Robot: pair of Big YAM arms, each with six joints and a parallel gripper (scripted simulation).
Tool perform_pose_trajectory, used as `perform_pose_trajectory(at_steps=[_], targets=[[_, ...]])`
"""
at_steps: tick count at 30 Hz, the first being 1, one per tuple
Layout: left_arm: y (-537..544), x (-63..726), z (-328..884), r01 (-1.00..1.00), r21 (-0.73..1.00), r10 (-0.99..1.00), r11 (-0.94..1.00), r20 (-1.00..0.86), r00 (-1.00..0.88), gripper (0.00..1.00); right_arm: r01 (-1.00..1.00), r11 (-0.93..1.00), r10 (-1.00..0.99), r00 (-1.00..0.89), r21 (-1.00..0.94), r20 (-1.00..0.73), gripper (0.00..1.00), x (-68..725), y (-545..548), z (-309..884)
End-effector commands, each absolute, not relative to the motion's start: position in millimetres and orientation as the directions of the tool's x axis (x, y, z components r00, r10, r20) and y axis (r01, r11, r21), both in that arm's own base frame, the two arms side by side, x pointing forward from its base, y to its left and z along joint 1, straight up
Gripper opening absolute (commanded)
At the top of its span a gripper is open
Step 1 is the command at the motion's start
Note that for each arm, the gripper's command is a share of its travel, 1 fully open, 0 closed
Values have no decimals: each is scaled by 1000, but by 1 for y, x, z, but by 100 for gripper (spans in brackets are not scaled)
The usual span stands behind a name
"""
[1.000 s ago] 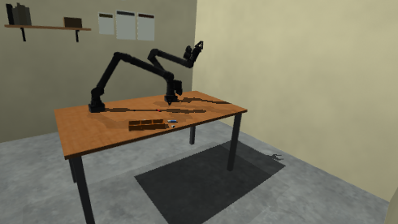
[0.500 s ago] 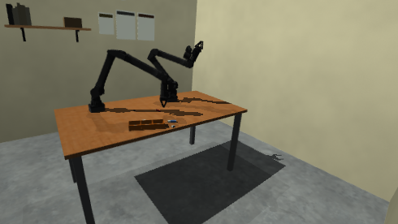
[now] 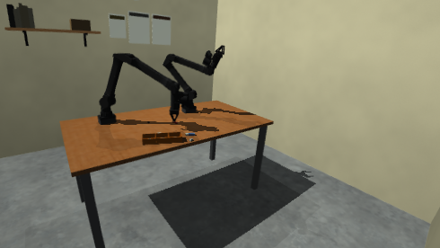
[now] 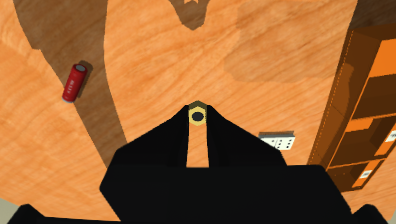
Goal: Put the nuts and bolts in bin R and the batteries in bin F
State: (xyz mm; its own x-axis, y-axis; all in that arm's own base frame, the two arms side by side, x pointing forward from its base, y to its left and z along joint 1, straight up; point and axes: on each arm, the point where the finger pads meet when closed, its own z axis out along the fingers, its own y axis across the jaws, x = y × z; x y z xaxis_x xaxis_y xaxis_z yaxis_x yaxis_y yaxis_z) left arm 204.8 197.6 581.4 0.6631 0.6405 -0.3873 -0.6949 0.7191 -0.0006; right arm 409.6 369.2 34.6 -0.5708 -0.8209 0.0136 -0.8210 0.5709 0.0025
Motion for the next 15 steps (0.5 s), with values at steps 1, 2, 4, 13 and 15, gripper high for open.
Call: perform_pose_trajectory(at_steps=[1,2,4,13,15], targets=[[194,195,586,-707,0,660,707,-357,660,100,-833,554,-832,-553,-11,-41,11,424,358,54],[194,195,586,-707,0,660,707,-357,660,100,-833,554,-832,-553,-11,-41,11,424,358,54],[194,195,586,-707,0,660,707,-357,660,100,-833,554,-832,-553,-12,-41,11,428,347,54],[194,195,586,-707,0,660,707,-357,660,100,-833,554,-832,-553,-15,-39,11,446,295,53],[194,195,586,-707,0,660,707,-357,660,100,-833,554,-832,-553,-16,-38,11,450,284,53]])
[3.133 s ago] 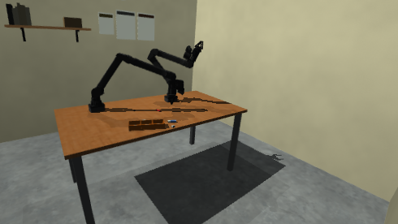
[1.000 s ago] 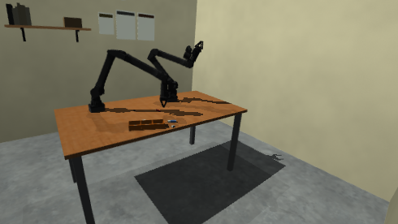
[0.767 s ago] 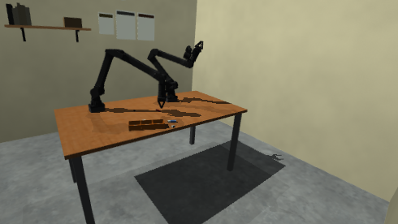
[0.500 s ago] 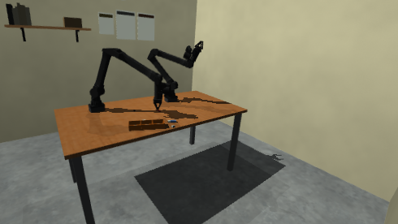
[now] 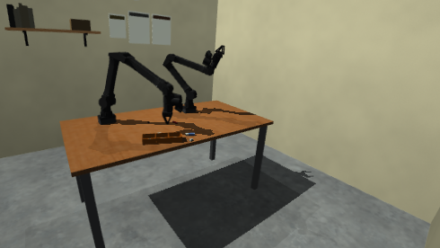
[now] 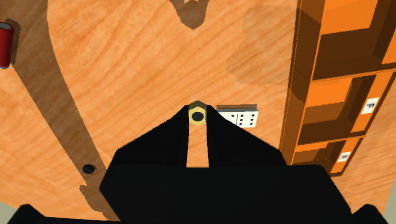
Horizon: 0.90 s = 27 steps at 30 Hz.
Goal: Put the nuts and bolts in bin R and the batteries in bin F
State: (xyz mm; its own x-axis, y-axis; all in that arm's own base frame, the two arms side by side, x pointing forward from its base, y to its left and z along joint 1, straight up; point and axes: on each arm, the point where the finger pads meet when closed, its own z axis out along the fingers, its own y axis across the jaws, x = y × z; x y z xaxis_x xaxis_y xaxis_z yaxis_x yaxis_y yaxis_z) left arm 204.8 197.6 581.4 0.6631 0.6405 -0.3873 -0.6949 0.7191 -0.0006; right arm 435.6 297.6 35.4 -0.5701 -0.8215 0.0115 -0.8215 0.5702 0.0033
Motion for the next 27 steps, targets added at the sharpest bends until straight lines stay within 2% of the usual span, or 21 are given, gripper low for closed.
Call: perform_pose_trajectory(at_steps=[1,21,27], targets=[[194,195,586,-707,0,660,707,-357,660,100,-833,554,-832,-553,-16,-38,11,452,278,53],[194,195,586,-707,0,660,707,-357,660,100,-832,554,-833,-553,-22,-34,11,483,189,52],[194,195,586,-707,0,660,707,-357,660,100,-647,762,-647,-762,-12,-30,11,495,154,52]])
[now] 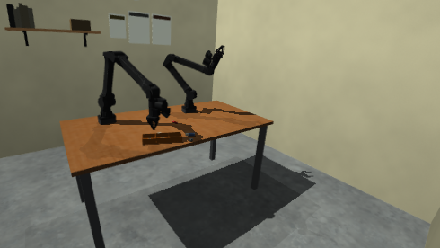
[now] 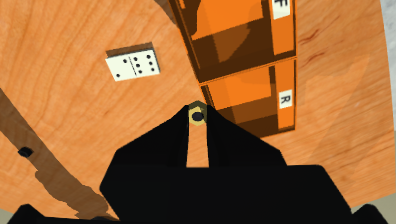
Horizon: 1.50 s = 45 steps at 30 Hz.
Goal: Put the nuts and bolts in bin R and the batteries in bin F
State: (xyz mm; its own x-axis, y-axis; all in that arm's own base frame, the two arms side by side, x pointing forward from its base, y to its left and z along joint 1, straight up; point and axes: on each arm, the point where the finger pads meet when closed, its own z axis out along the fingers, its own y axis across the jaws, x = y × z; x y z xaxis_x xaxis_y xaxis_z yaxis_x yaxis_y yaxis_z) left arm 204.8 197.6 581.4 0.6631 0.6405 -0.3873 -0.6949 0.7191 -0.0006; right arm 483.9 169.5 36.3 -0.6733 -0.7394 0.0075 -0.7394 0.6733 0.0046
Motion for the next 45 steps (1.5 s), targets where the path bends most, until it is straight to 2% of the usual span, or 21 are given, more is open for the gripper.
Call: perform_pose_trajectory(at_steps=[1,7,11,12,20,31,43,45], targets=[[194,195,586,-707,0,660,707,-357,660,100,-626,779,-627,-779,-11,-30,11,499,149,53],[194,195,586,-707,0,660,707,-357,660,100,-487,873,-487,-873,-5,-30,11,530,118,59],[194,195,586,-707,0,660,707,-357,660,100,-428,904,-428,-904,-1,-13,11,512,112,47],[194,195,586,-707,0,660,707,-357,660,100,-348,937,-348,-937,0,-15,11,508,123,47],[194,195,586,-707,0,660,707,-357,660,100,-134,991,-134,-991,7,-9,11,509,120,47],[194,195,586,-707,0,660,707,-357,660,100,126,992,127,-992,9,-9,11,508,114,48],[194,195,586,-707,0,660,707,-357,660,100,405,914,406,-913,21,-35,11,506,110,47],[194,195,586,-707,0,660,707,-357,660,100,405,914,406,-913,21,-35,11,506,110,47]])
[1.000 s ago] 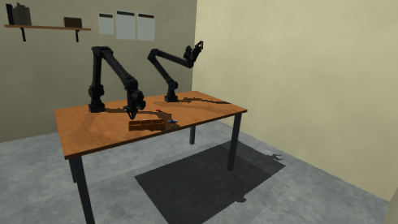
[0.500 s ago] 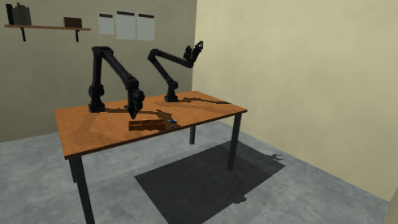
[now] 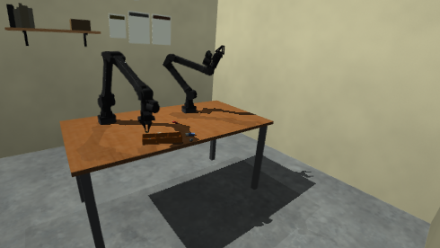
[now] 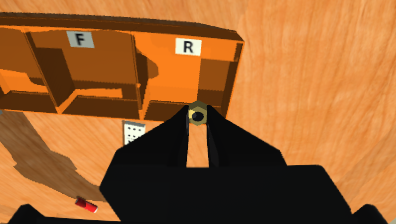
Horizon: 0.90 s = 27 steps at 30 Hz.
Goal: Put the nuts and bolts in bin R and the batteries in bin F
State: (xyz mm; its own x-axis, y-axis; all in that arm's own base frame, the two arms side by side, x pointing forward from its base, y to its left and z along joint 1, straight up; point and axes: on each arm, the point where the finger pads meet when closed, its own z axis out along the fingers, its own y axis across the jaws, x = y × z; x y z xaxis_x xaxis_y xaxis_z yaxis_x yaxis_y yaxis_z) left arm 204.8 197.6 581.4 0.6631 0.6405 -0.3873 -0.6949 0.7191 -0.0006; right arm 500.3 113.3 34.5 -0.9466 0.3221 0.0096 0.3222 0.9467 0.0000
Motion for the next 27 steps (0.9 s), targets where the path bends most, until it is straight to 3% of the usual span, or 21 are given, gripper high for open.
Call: perform_pose_trajectory(at_steps=[1,18,27], targets=[[194,195,586,-707,0,660,707,-357,660,100,406,914,406,-913,21,-35,11,506,111,47],[194,195,586,-707,0,660,707,-357,660,100,386,922,388,-920,45,-64,11,527,125,58],[194,195,586,-707,0,660,707,-357,660,100,390,921,390,-921,-2,1,11,502,119,14]])
